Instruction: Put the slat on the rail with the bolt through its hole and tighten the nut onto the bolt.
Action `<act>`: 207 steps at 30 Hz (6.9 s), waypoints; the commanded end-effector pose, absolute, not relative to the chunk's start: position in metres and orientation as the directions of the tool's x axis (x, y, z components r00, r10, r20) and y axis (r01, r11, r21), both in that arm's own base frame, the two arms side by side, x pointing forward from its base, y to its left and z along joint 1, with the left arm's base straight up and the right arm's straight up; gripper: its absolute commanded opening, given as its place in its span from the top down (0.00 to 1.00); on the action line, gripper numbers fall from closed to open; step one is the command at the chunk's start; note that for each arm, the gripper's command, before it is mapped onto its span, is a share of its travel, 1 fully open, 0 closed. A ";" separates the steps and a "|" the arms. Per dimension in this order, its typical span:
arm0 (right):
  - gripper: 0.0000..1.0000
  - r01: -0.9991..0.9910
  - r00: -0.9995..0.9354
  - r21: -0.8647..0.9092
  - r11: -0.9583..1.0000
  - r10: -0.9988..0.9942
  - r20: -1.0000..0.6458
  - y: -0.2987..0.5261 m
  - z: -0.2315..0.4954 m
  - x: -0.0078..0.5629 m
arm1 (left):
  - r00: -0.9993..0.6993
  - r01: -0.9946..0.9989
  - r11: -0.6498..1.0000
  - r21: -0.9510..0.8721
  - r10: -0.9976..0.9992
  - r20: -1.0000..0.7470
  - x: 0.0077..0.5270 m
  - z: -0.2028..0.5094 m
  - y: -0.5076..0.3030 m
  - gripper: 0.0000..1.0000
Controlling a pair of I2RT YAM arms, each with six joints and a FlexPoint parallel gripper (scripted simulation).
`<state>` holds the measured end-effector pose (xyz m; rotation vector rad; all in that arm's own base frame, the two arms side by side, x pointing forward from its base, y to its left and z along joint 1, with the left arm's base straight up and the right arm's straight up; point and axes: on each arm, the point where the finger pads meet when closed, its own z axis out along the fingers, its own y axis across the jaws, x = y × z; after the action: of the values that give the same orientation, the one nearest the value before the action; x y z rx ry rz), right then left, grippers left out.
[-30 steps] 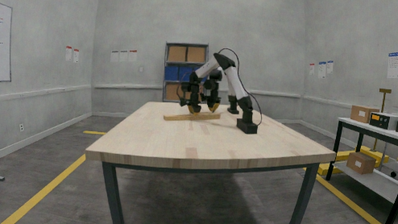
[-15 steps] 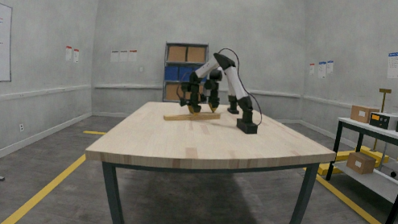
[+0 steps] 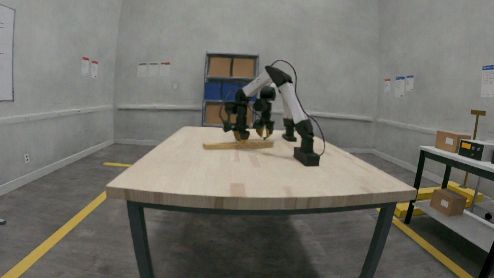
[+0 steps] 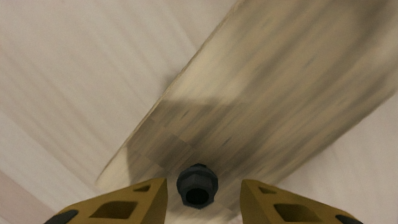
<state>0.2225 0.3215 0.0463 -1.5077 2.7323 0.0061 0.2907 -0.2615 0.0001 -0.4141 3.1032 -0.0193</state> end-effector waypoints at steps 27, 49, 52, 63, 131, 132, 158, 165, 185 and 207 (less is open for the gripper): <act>0.64 -0.801 0.599 -0.011 -0.599 -0.801 -0.004 0.325 0.057 0.222 | -0.965 -0.262 0.965 -0.029 -0.262 -0.020 0.293 0.005 -0.264 0.33; 0.64 -0.801 0.599 -0.011 -0.599 -0.801 -0.004 0.325 0.057 0.222 | -0.965 -0.262 0.965 -0.029 -0.262 -0.020 0.293 0.005 -0.264 0.33; 0.64 -0.801 0.599 -0.010 -0.599 -0.801 -0.004 0.325 0.056 0.222 | -0.965 -0.262 0.965 -0.029 -0.262 -0.020 0.293 0.005 -0.264 0.33; 0.64 -0.801 0.599 -0.009 -0.599 -0.801 -0.003 0.325 0.053 0.222 | -0.965 -0.262 0.965 -0.029 -0.262 -0.020 0.293 0.005 -0.264 0.33; 0.64 -0.801 0.599 -0.009 -0.599 -0.801 -0.003 0.325 0.037 0.222 | -0.965 -0.262 0.965 -0.029 -0.262 -0.020 0.293 0.005 -0.264 0.33; 0.64 -0.801 0.599 -0.009 -0.599 -0.801 -0.003 0.325 0.037 0.222 | -0.965 -0.262 0.965 -0.029 -0.262 -0.020 0.293 0.005 -0.264 0.33; 0.72 -0.807 0.590 -0.046 -0.589 -0.807 -0.009 0.328 0.051 0.226 | -0.965 -0.262 0.965 -0.029 -0.262 -0.020 0.293 0.005 -0.264 0.33; 0.79 -0.807 0.590 -0.046 -0.589 -0.807 -0.009 0.328 0.051 0.226 | -0.965 -0.262 0.965 -0.029 -0.262 -0.020 0.293 0.005 -0.264 0.33; 0.86 -0.807 0.590 -0.046 -0.589 -0.807 -0.009 0.328 0.051 0.226 | -0.965 -0.262 0.965 -0.029 -0.262 -0.020 0.293 0.005 -0.264 0.33; 0.86 -0.977 0.212 -0.034 -0.211 -0.977 -0.024 0.328 0.051 0.226 | -0.965 -0.262 0.965 -0.029 -0.262 -0.020 0.293 0.005 -0.264 0.33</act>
<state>0.2218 0.3241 0.0467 -2.5901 1.7421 -0.0131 0.2913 -0.2607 0.0001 -0.4153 3.1018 -0.0171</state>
